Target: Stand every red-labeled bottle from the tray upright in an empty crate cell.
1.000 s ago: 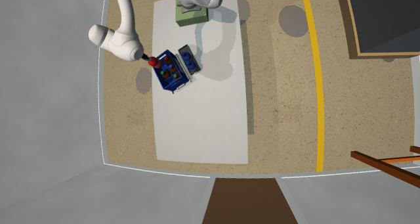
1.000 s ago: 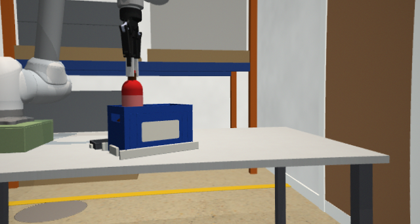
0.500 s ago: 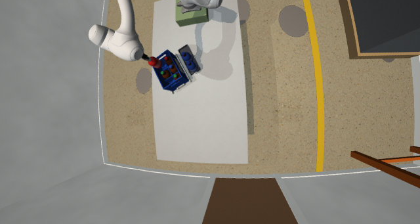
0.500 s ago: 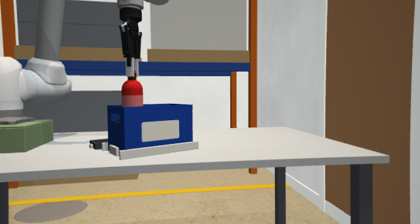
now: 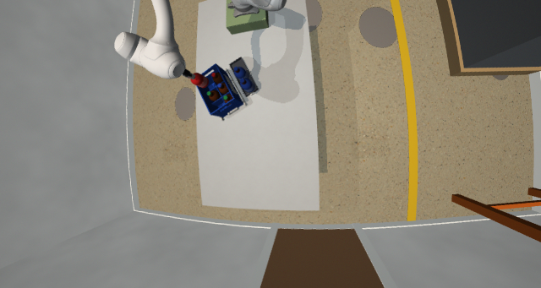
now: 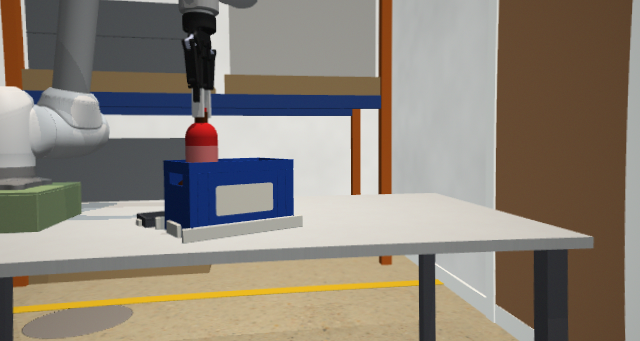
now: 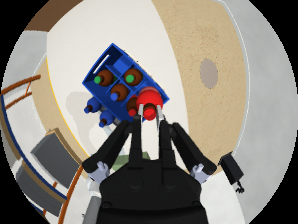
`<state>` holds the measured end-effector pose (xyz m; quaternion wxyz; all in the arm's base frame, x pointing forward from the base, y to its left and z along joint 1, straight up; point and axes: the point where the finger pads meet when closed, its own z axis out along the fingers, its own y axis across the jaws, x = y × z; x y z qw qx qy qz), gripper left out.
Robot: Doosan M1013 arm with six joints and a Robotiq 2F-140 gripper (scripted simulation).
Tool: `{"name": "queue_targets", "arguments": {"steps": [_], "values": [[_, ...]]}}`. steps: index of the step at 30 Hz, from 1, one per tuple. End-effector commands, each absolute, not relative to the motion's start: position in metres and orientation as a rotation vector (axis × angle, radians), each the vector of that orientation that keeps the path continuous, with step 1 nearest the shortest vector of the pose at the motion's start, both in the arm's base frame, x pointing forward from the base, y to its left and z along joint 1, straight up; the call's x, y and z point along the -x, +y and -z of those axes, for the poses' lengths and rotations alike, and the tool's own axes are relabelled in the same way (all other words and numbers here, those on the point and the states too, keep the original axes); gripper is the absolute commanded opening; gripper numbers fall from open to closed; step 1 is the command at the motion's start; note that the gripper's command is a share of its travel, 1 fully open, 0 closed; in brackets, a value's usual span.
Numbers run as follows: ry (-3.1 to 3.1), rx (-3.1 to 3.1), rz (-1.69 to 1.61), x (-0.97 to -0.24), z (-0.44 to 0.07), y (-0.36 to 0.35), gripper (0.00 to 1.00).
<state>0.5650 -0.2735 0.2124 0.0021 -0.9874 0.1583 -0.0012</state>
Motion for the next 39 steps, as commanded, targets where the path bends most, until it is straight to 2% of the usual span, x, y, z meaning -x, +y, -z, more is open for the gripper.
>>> {"name": "queue_targets", "arguments": {"steps": [1, 39], "values": [[0.497, 3.098, 0.004, -0.565, -0.211, -0.274, 0.0], [0.497, 3.098, 0.004, -0.565, -0.177, -0.273, 0.0]]}}
